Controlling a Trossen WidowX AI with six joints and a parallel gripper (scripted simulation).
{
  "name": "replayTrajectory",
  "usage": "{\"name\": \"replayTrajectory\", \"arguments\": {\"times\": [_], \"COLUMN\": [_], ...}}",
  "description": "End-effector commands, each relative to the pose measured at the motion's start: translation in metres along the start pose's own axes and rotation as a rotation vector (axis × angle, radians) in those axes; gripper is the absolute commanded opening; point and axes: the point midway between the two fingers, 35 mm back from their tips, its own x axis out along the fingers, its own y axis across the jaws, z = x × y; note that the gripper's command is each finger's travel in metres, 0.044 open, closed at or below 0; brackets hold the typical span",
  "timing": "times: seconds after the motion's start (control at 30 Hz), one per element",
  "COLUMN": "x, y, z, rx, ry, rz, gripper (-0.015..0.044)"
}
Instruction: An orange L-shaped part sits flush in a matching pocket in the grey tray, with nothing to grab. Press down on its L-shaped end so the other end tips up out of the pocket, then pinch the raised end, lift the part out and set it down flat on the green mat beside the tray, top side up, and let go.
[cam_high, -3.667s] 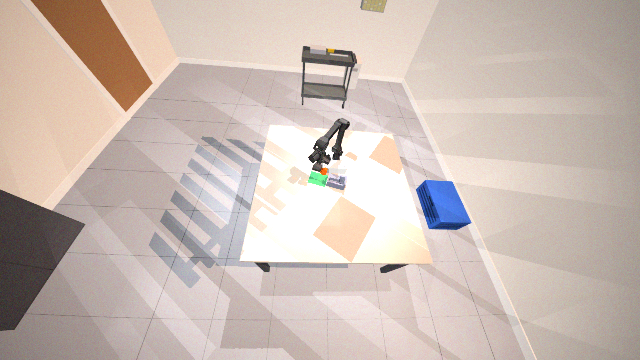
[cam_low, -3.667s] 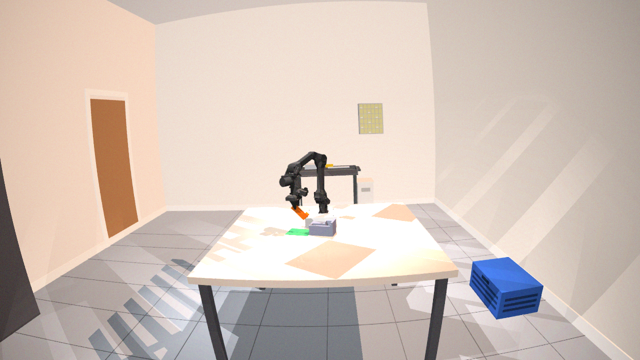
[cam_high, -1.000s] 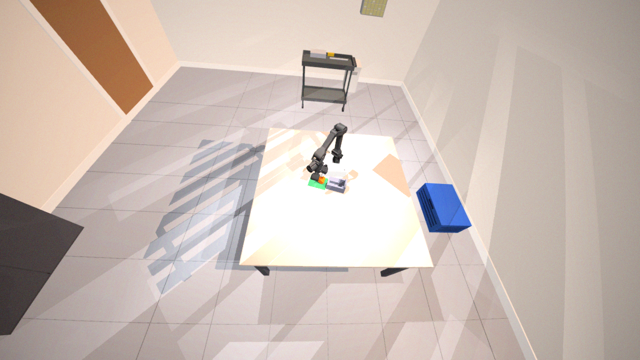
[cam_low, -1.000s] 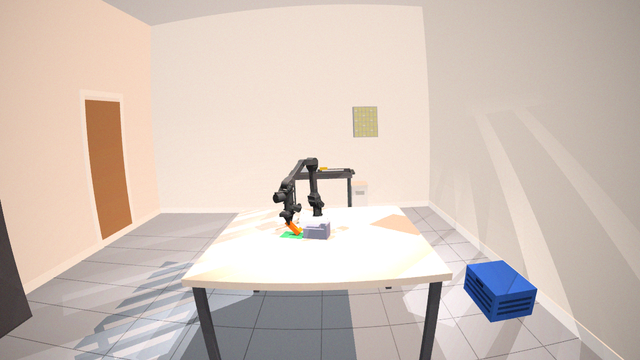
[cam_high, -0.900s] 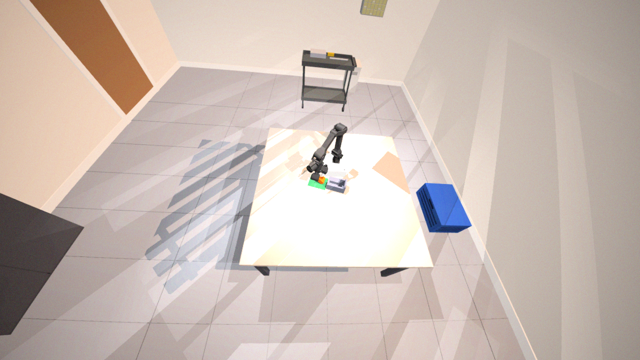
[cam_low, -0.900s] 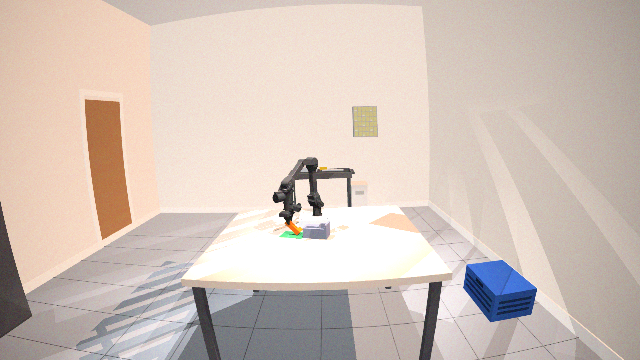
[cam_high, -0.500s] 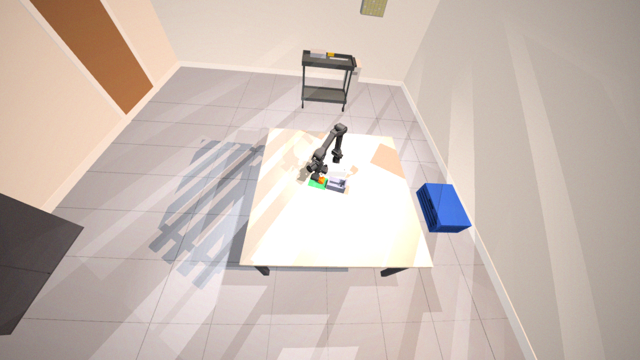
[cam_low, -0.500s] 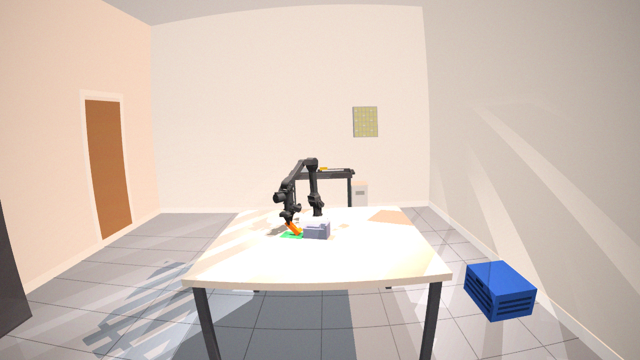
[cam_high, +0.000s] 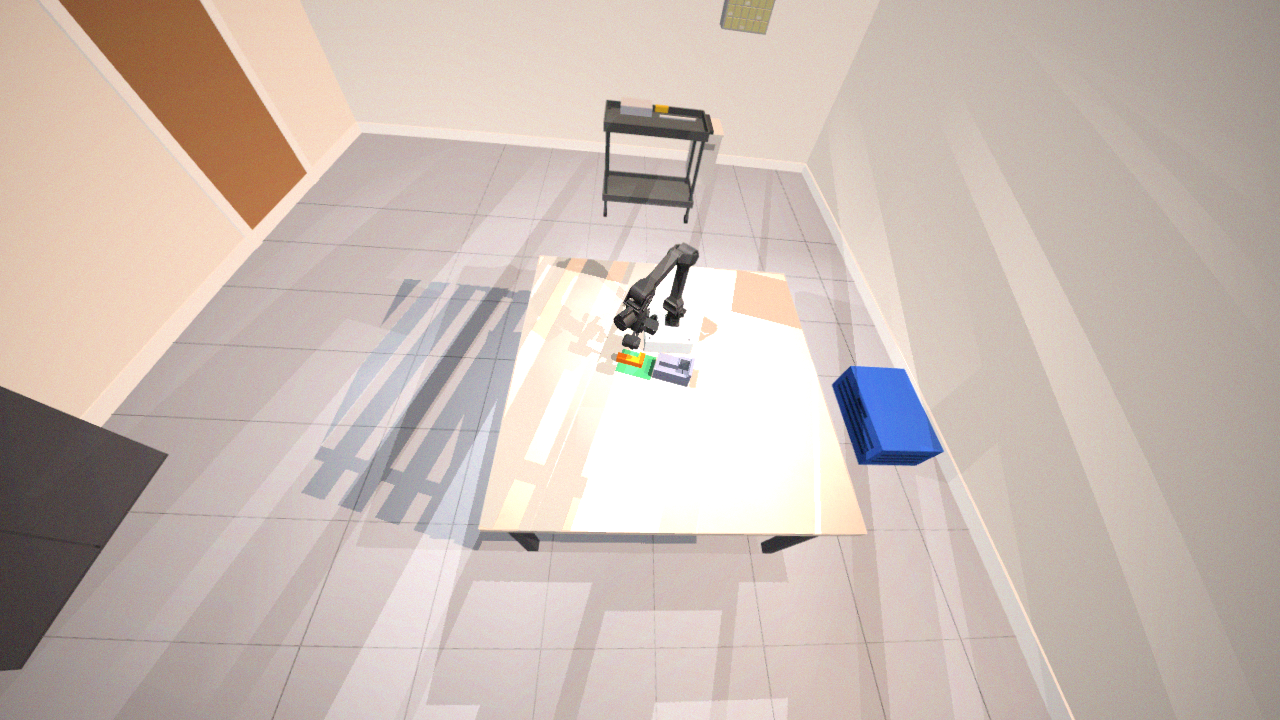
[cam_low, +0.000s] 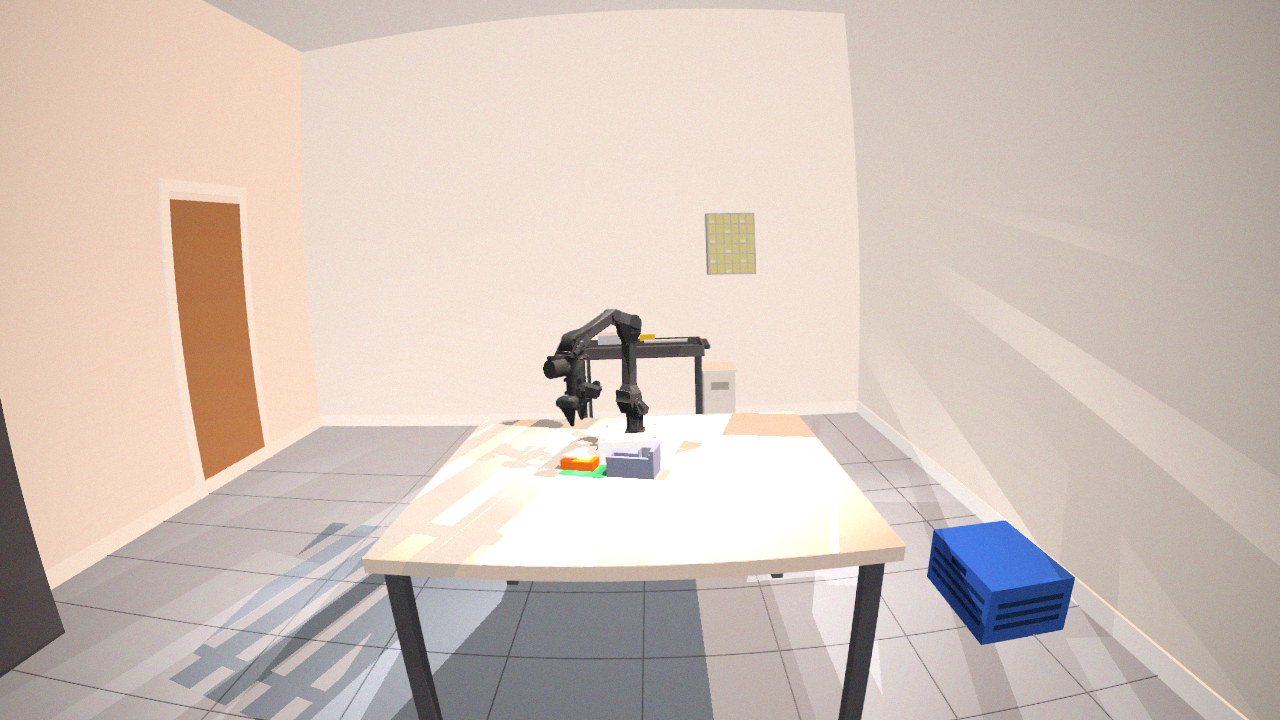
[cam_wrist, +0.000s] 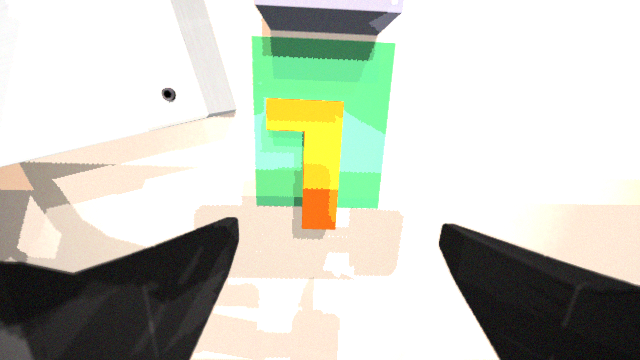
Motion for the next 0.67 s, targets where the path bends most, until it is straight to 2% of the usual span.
{"name": "replayTrajectory", "arguments": {"times": [0.0,0.63], "x": [-0.0066,-0.0012], "y": [0.0029,0.0007], "z": [0.0013,0.0004], "rx": [0.003,0.000], "ry": [-0.003,-0.002], "rz": [0.009,0.003], "gripper": [0.0400,0.0400]}}
